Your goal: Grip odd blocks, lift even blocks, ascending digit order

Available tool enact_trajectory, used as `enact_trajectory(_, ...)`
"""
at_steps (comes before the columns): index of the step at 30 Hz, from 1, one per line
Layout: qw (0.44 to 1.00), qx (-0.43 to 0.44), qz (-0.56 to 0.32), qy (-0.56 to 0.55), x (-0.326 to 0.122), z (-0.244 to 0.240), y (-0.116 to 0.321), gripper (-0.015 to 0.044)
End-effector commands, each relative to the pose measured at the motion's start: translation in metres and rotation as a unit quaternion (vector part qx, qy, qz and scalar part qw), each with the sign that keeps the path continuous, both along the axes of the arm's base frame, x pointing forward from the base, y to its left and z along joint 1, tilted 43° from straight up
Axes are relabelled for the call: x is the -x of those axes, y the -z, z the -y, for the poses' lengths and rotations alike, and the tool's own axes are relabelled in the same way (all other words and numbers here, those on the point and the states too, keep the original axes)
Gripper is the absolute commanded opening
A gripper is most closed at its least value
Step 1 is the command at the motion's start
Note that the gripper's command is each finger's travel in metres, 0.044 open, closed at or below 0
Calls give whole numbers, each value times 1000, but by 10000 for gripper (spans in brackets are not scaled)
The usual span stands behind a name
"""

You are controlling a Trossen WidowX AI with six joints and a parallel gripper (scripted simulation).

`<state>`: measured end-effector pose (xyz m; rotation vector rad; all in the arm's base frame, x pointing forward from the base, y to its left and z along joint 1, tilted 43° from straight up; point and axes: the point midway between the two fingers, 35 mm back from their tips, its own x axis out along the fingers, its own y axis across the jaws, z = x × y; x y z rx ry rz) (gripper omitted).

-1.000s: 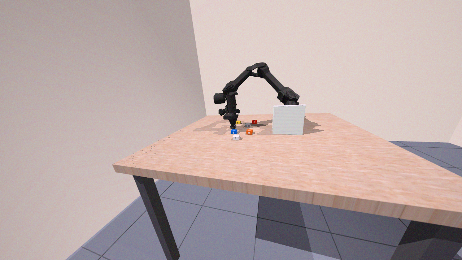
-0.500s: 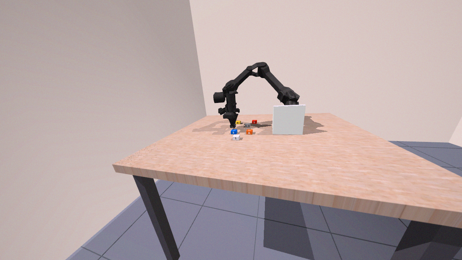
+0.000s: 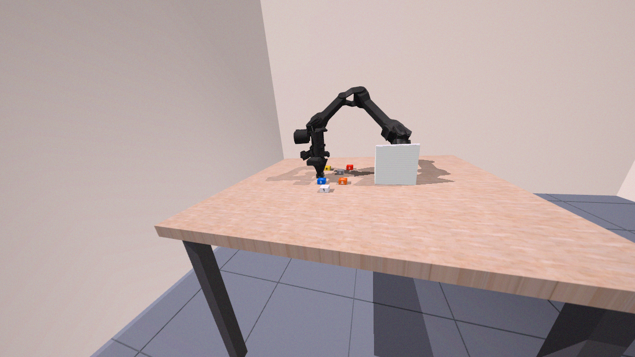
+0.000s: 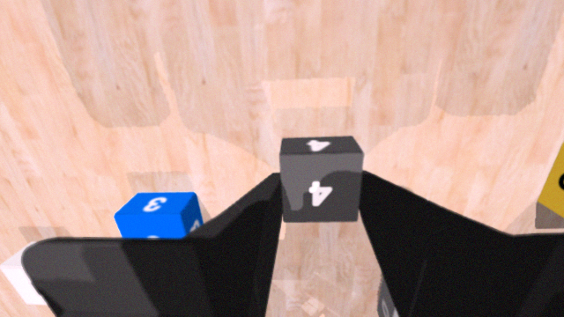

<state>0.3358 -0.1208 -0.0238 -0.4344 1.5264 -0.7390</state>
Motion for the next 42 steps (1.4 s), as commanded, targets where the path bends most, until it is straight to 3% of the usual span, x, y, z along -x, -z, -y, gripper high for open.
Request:
enact_trajectory(1,1000,2,-2,-1,0,1,1,120)
enact_trajectory(3,1000,2,-2,-1,0,1,1,120)
enact_trajectory(14,1000,2,-2,-1,0,1,1,400)
enact_trajectory(26,1000,1,-2,-1,-4,-24,-25,400)
enact_trajectory(33,1000,-2,-2,-2,-13,-77,-82,216)
enact_trajectory(37,1000,-1,-2,-1,-13,-79,-84,120)
enact_trajectory(42,1000,-1,-2,-1,-13,-79,-84,120)
